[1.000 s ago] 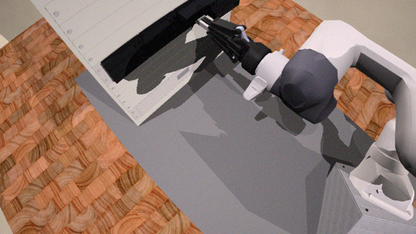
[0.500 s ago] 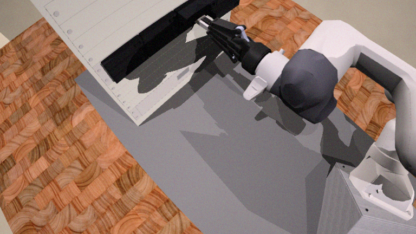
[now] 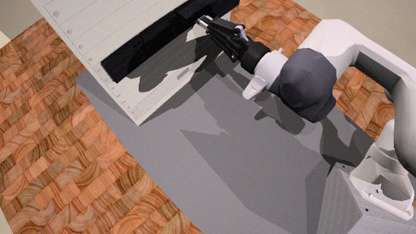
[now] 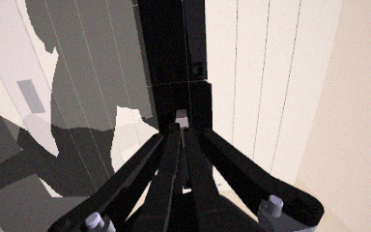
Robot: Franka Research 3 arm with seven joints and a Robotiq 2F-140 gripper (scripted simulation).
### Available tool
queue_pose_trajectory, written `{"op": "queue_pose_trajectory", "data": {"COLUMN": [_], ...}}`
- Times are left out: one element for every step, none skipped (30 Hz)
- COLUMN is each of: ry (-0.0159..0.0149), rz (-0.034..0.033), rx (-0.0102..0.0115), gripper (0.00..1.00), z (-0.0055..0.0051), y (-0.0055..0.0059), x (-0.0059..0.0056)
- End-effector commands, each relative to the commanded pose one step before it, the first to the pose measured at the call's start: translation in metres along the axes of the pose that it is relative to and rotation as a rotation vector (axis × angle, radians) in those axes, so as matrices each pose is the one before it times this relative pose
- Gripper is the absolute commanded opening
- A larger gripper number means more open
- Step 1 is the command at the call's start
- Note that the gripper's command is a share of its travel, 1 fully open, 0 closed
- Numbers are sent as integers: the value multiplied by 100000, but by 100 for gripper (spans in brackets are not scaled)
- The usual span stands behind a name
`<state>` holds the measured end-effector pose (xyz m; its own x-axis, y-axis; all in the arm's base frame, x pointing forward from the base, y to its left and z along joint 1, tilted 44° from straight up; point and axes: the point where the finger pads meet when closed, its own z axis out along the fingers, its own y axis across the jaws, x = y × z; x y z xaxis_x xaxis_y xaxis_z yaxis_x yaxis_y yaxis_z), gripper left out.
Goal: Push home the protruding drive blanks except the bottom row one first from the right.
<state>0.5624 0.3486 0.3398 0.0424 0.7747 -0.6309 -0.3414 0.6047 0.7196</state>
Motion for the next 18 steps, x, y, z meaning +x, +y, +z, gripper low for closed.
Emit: {"op": "queue_pose_trajectory", "data": {"ry": [1354, 0, 0, 0, 0, 0, 0, 0, 0, 0, 0, 0, 0, 0, 0, 0, 0, 0], "rz": [859, 0, 0, 0, 0, 0, 0, 0, 0, 0, 0, 0, 0, 0, 0, 0, 0, 0], "rx": [-3651, 0, 0, 0, 0, 0, 0, 0, 0, 0, 0, 0, 0, 0, 0, 0, 0, 0], "gripper": [0, 0, 0, 0, 0, 0, 0, 0, 0, 0, 0, 0, 0, 0, 0, 0, 0, 0], "z": [304, 0, 0, 0, 0, 0, 0, 0, 0, 0, 0, 0, 0, 3, 15, 32, 44, 49], "y": [1763, 0, 0, 0, 0, 0, 0, 0, 0, 0, 0, 0, 0, 1, 3, 7, 10, 11], "x": [763, 0, 0, 0, 0, 0, 0, 0, 0, 0, 0, 0, 0, 0, -2, -4, -5, -6]}}
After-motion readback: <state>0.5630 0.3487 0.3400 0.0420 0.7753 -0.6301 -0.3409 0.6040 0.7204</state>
